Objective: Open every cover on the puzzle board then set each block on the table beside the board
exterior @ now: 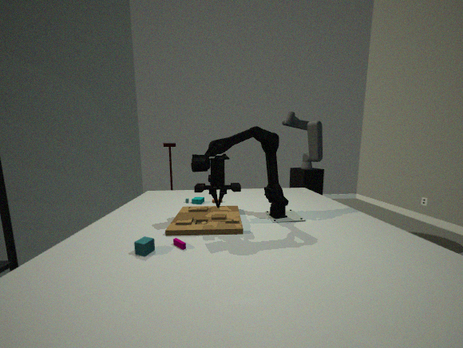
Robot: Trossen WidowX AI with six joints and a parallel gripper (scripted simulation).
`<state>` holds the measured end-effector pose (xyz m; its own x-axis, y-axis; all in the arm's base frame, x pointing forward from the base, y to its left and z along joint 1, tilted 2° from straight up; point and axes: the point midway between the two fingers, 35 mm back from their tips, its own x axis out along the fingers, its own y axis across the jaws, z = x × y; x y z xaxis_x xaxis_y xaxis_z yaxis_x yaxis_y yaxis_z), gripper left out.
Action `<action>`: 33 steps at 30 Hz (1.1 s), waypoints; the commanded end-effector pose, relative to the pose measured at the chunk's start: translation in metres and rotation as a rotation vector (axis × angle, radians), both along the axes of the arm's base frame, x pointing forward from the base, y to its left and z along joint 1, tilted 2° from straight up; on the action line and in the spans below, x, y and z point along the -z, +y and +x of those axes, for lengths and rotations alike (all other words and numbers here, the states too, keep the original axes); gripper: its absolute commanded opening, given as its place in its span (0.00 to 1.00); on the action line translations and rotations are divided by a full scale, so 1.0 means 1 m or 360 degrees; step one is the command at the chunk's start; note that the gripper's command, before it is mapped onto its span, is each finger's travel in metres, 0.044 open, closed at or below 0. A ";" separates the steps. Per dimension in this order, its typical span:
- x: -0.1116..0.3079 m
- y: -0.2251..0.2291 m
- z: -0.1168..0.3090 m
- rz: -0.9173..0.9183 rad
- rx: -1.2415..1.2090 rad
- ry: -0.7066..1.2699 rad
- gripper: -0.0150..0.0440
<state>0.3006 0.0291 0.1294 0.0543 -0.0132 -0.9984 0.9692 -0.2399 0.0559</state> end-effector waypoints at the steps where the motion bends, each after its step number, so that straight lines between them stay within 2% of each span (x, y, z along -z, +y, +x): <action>1: 0.000 0.000 0.000 -0.0005 0.0010 -0.0004 0.25; 33: 0.023 -0.001 0.003 -0.0005 0.0010 -0.0004 0.25</action>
